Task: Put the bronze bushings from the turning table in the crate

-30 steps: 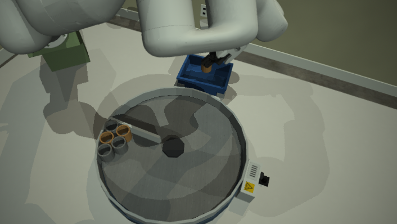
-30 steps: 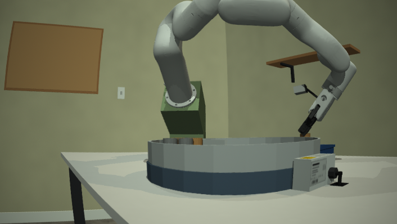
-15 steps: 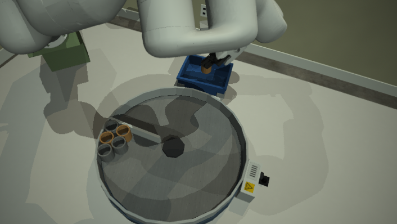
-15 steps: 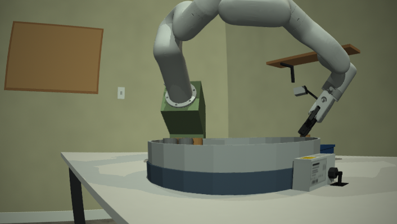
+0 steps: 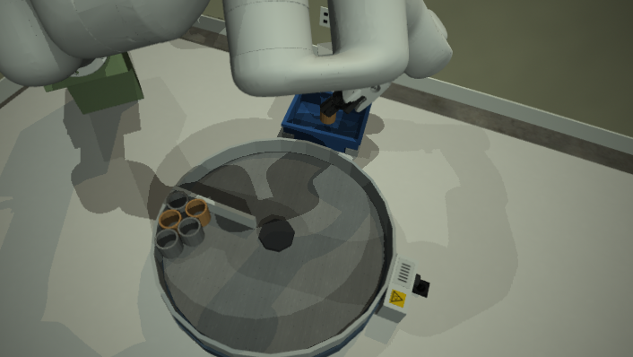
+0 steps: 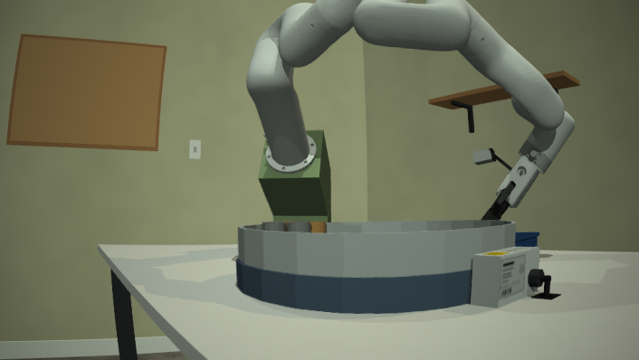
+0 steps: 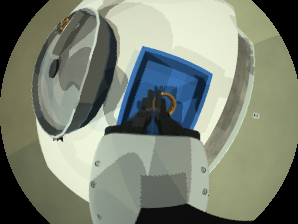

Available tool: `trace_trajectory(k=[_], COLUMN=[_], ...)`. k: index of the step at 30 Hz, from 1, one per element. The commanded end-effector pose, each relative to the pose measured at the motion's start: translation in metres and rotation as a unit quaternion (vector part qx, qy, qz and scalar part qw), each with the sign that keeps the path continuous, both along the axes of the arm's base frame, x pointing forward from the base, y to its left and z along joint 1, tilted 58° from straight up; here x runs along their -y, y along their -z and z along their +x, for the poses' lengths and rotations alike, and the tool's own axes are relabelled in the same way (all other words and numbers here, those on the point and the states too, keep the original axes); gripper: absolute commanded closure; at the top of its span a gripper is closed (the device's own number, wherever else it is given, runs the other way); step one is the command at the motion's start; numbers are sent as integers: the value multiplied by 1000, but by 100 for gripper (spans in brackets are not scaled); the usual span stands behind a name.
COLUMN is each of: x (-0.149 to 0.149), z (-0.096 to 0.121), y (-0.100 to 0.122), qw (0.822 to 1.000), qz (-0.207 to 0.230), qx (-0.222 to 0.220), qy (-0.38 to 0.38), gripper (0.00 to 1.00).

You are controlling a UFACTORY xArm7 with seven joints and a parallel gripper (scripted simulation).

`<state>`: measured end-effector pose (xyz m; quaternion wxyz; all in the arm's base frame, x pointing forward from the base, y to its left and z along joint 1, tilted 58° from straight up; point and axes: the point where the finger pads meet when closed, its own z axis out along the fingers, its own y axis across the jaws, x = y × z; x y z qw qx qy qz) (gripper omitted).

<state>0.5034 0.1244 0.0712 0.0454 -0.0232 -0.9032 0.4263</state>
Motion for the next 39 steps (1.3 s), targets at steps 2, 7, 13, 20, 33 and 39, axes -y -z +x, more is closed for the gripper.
trace_trajectory(k=[2, 7, 13, 20, 33, 39], x=[2, 5, 7, 7, 7, 8], z=[5, 8, 9, 9, 9, 10], y=[4, 6, 8, 8, 8, 9], qw=[1000, 1000, 1000, 1000, 1000, 1000], qz=[2, 2, 2, 2, 2, 2], qx=[1, 1, 1, 1, 1, 1], qy=[-2, -2, -2, -2, -2, -2], gripper=[100, 100, 100, 100, 100, 100])
